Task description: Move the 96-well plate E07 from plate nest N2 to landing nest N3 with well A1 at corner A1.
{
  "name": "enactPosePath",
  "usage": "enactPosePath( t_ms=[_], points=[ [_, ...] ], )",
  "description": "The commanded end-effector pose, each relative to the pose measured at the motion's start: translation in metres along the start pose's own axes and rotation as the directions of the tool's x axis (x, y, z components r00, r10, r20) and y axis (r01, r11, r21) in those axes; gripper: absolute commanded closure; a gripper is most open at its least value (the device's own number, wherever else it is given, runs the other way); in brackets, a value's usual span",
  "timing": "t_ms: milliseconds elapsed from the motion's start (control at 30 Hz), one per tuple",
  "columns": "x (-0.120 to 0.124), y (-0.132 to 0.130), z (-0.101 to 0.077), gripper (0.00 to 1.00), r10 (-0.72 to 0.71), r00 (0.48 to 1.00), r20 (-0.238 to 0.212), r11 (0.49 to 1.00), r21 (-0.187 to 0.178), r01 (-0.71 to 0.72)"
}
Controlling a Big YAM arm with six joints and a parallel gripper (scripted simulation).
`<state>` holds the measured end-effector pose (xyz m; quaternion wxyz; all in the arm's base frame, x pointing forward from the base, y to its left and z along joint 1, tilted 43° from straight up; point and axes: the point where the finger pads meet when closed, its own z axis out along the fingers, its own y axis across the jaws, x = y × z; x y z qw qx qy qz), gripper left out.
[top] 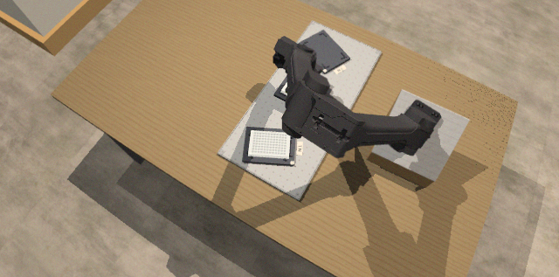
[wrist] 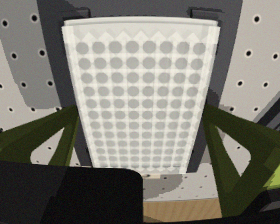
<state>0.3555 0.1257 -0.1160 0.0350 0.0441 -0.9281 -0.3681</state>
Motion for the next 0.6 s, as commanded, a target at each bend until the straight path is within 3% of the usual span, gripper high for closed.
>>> enactPosePath(
  t_ms=[0,400,567],
  points=[
    [-0.013,-0.001,-0.020,0.00,-0.008,0.999,0.041,1.000,0.001,0.008],
    [-0.022,0.000,-0.051,0.00,-0.020,0.998,0.054,1.000,0.007,0.020],
    [-0.022,0.000,-0.051,0.00,-0.020,0.998,0.054,1.000,0.007,0.020]
  ],
)
